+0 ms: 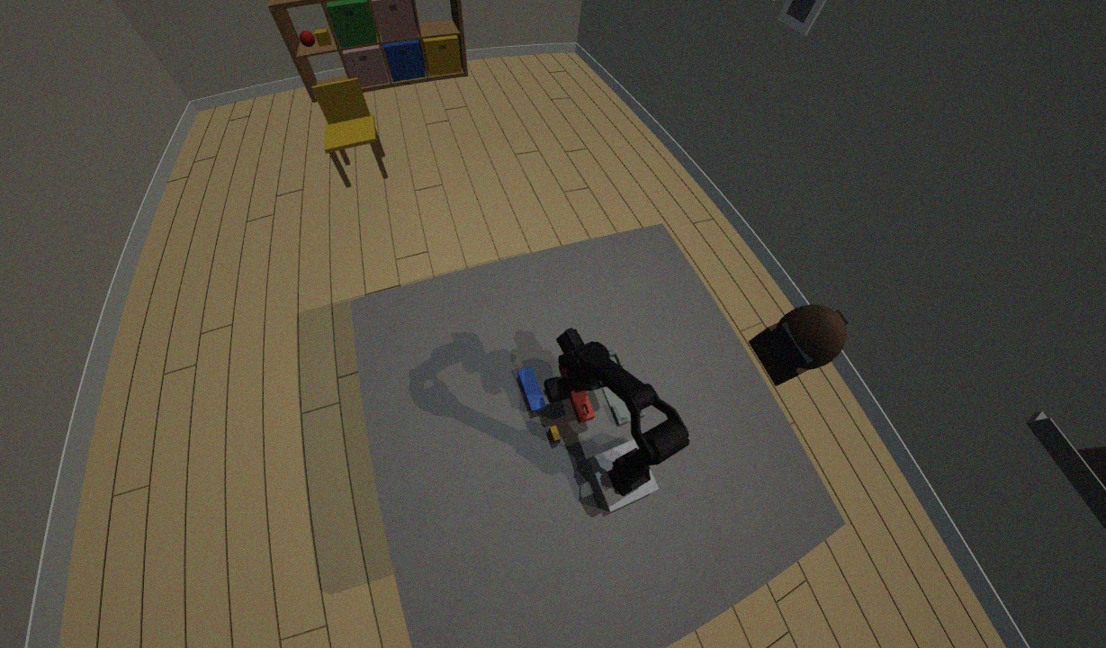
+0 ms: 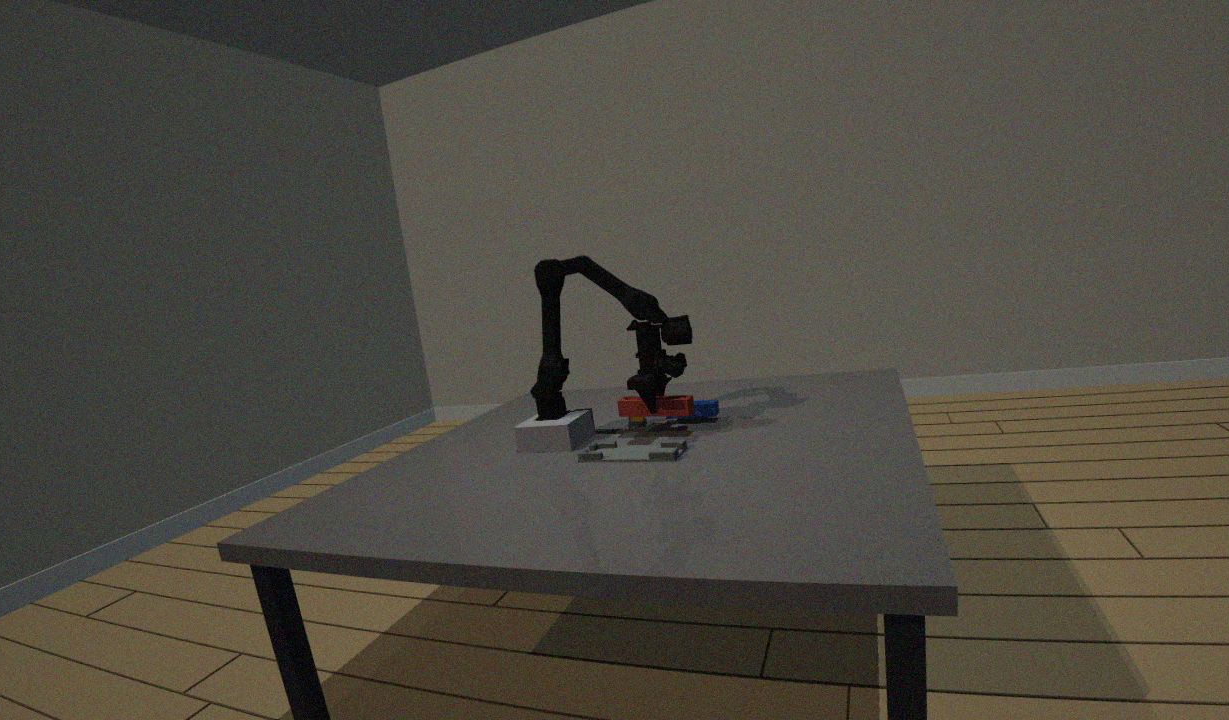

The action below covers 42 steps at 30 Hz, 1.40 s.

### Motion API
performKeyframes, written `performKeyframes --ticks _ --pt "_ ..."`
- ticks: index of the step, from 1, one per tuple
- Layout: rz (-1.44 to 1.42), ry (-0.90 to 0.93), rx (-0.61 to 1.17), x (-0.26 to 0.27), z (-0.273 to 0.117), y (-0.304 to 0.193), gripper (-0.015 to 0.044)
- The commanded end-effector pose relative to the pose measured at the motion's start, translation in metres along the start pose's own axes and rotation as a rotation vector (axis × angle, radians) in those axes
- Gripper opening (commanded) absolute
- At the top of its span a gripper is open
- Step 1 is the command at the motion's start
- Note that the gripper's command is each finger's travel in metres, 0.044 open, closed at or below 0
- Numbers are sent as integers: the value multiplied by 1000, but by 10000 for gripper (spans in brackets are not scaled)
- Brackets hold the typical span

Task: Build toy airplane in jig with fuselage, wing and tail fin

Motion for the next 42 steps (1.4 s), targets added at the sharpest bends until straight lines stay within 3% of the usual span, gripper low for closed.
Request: performKeyframes --ticks 1,20,42 --pt "-3 9 -16 1 -16 2 0" --pt "-3 9 -15 -2 -73 -7 0" --pt "41 6 -13 -54 -51 10 0"
Point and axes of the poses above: the point midway between the two fingers, 35 mm back from their tips, its own z axis out along the fingers, its own x axis across the jaws, y = z × x, the point moved 9 cm from there along -z, back along the fingers, and after that the axes turned 11 degrees about z, right-handed, at the moved point
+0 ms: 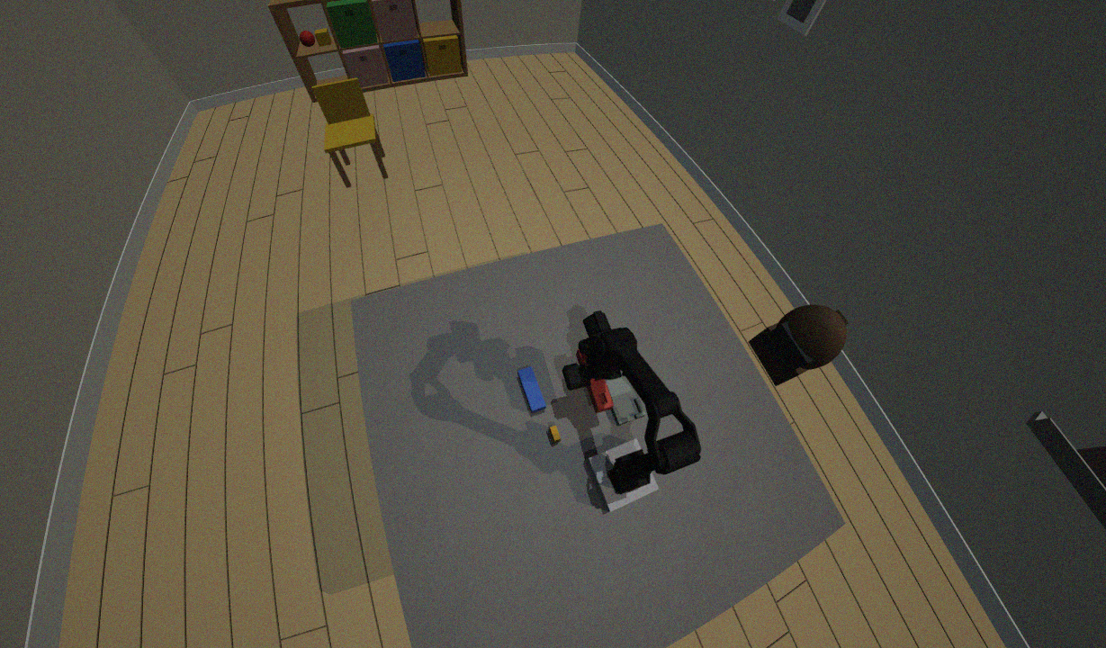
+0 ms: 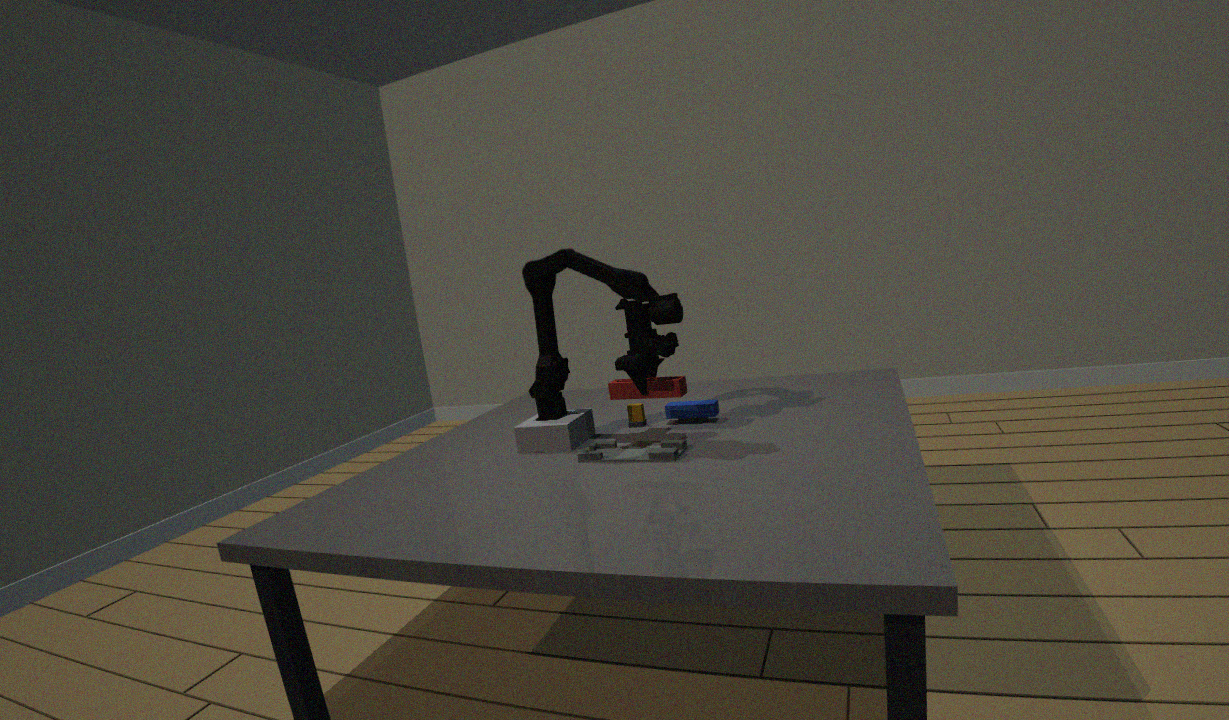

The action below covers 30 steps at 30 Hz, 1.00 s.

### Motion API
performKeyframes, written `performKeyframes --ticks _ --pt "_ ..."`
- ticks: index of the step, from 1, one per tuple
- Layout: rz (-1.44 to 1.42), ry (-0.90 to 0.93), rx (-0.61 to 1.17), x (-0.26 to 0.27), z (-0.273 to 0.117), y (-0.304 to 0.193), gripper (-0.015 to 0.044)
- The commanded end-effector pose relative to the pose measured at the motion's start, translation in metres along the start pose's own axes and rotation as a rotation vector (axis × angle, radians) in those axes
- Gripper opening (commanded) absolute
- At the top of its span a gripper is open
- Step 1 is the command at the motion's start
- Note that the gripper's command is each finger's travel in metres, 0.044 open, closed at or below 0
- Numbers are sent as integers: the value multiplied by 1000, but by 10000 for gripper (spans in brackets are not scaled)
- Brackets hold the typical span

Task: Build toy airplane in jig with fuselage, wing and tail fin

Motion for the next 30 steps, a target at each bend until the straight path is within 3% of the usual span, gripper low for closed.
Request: performKeyframes --ticks 1,30 --pt "6 1 9 -10 7 2 0" --pt "45 -9 5 -96 45 6 0"
Point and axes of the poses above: the point midway between the two fingers, 35 mm back from their tips, its own z axis out along the fingers, its own x axis across the jaws, y = z × x, the point moved 9 cm from there along -z, back along the fingers, and after that the axes turned 11 degrees about z, right-handed, at the moved point
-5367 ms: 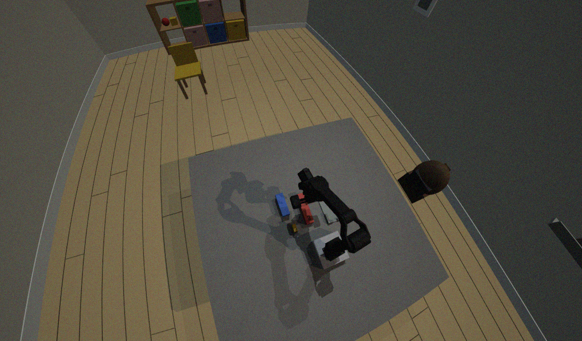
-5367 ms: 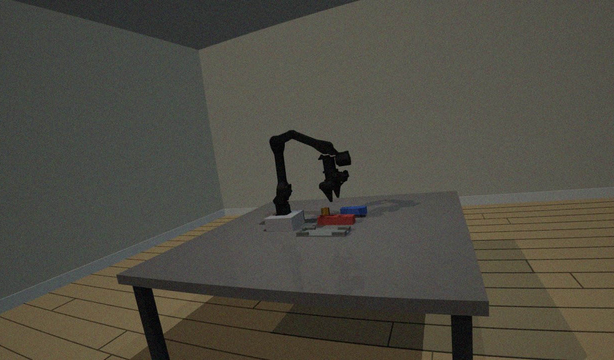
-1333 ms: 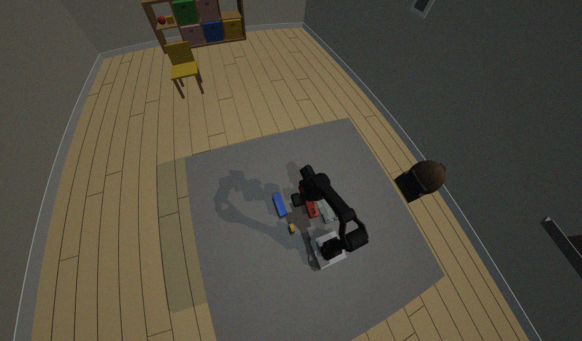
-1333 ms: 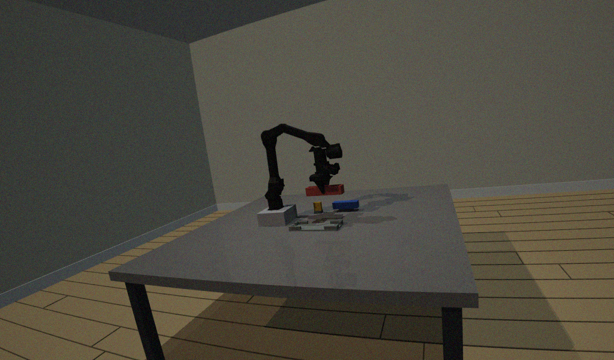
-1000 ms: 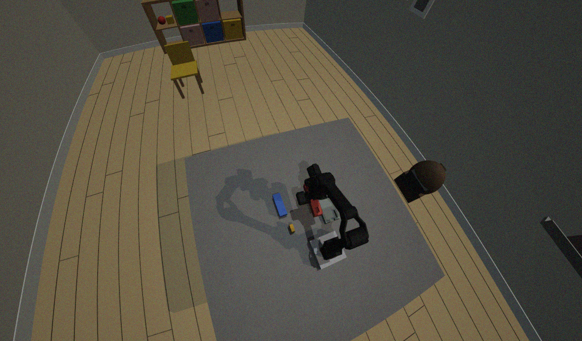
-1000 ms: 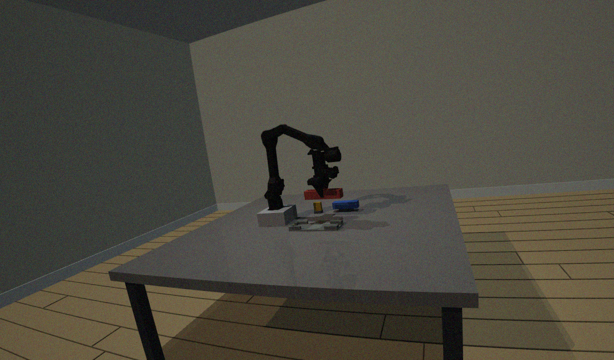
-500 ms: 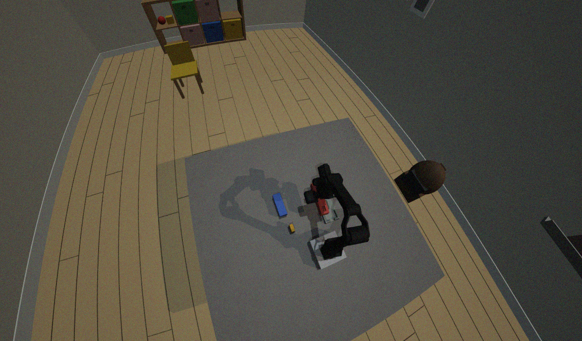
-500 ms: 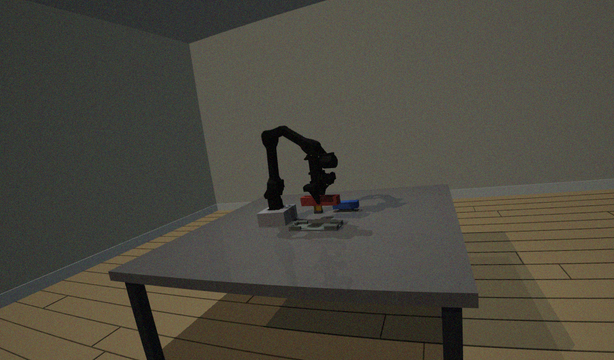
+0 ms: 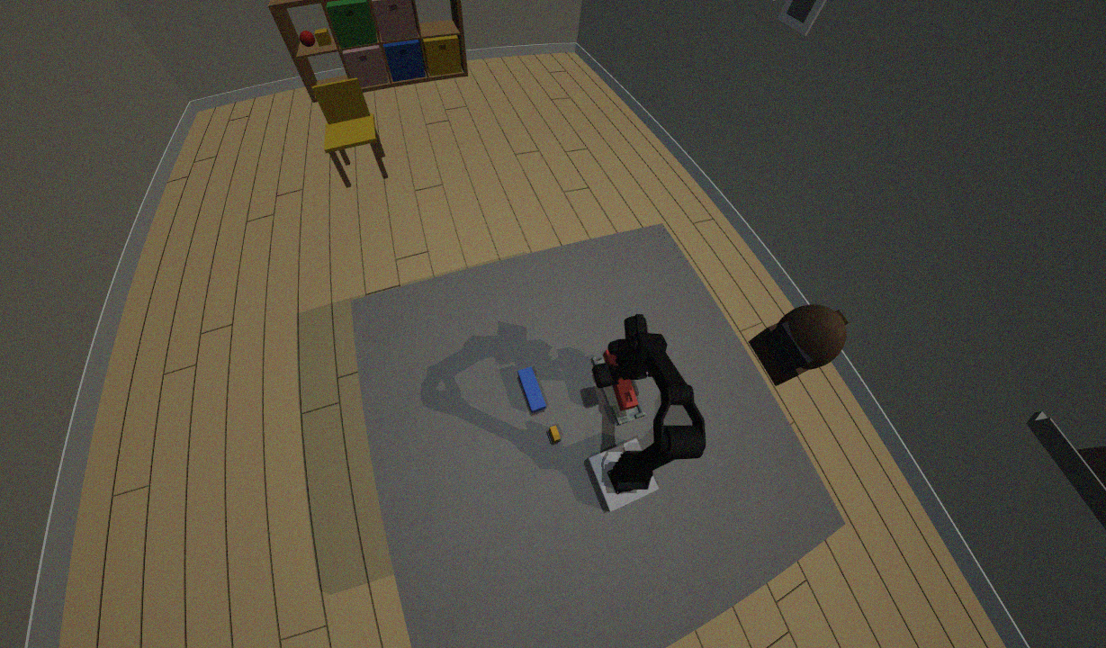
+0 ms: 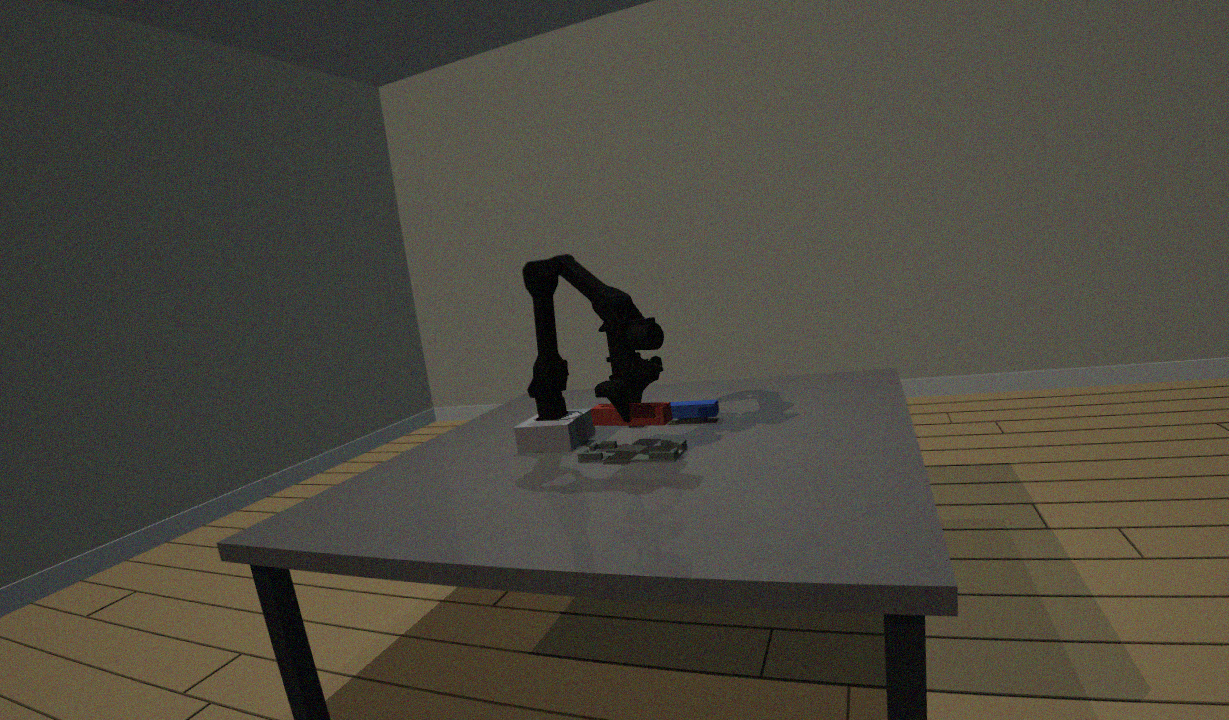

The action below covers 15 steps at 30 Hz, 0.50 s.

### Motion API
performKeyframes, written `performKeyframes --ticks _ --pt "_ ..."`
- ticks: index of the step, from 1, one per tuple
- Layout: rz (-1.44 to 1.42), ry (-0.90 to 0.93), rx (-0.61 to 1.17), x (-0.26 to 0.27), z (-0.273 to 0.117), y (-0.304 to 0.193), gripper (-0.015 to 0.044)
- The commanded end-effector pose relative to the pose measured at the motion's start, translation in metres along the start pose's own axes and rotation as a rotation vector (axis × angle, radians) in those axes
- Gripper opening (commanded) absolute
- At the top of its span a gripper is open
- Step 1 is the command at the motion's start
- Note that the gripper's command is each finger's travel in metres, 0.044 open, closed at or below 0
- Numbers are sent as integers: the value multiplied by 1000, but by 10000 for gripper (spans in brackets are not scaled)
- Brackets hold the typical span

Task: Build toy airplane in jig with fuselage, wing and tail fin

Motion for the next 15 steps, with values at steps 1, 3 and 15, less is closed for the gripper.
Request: performKeyframes --ticks 1,3,15 --pt "2 -4 8 -11 7 -2 0" --pt "4 -5 8 -16 9 -3 0" --pt "5 -5 8 -18 10 -3 195"
Point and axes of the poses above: the point midway between the two fingers, 35 mm back from their tips, its own z axis out along the fingers, its own x axis across the jaws, y = z × x, the point moved 9 cm from there along -z, back along the fingers, and after that the axes turned 11 degrees about z, right-handed, at the moved point
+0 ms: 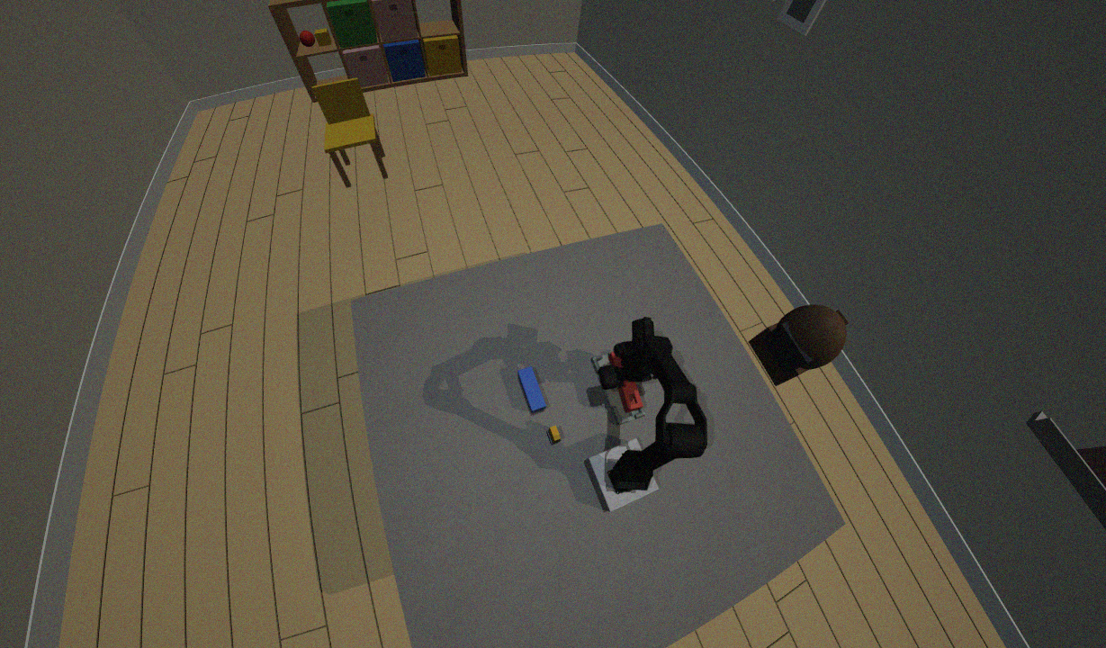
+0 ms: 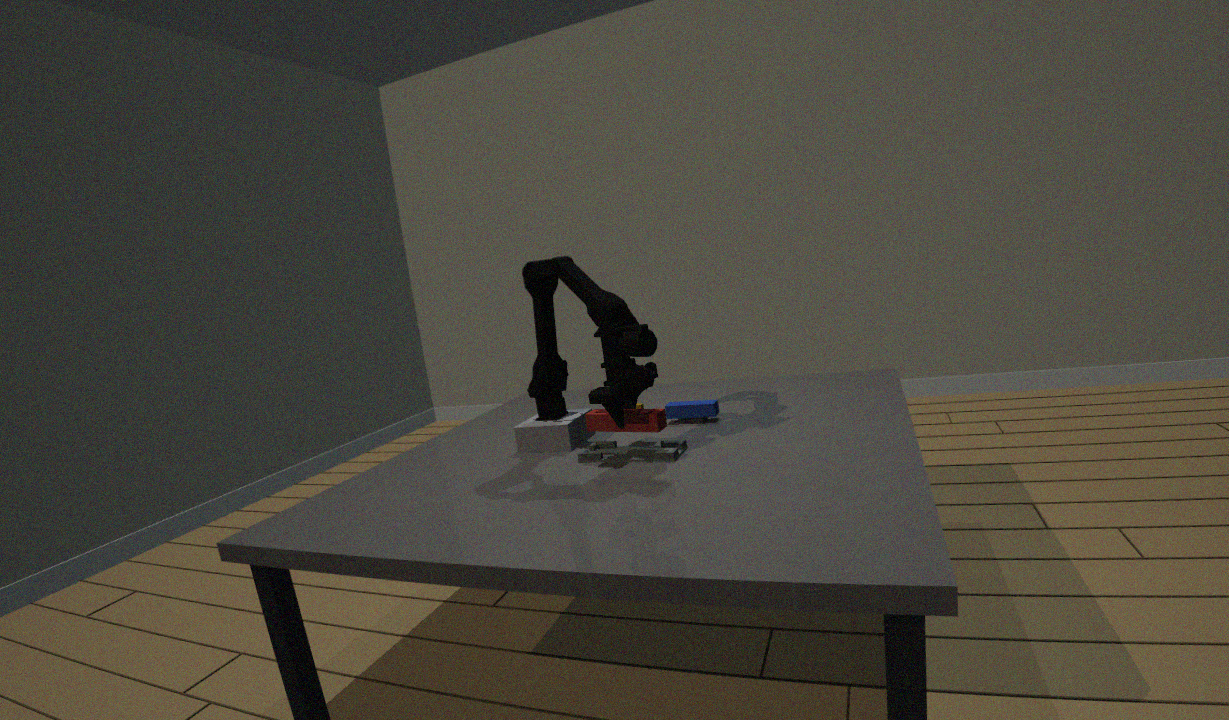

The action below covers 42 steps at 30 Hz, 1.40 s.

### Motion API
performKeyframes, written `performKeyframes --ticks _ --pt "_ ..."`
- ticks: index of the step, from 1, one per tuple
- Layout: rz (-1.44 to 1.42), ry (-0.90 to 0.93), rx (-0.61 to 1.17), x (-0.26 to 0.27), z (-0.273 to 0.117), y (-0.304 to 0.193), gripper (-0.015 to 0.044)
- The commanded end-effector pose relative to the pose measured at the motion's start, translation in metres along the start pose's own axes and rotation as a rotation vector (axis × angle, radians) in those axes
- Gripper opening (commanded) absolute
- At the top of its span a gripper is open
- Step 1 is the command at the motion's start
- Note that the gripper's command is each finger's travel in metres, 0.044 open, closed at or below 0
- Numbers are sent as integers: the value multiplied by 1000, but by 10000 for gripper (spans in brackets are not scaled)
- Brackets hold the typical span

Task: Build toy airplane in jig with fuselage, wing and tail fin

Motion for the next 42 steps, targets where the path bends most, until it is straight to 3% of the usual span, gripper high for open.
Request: performKeyframes --ticks 1,42 --pt "-3 -4 1 0 1 0 195" --pt "0 0 -3 -1 39 0 182"
Point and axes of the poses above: the point midway between the two fingers, 35 mm back from their tips, its own z axis out along the fingers, its own x axis across the jaws, y = z × x, the point moved 9 cm from there along -z, back along the fingers, and after that the axes turned 11 degrees about z, right-handed, at the moved point
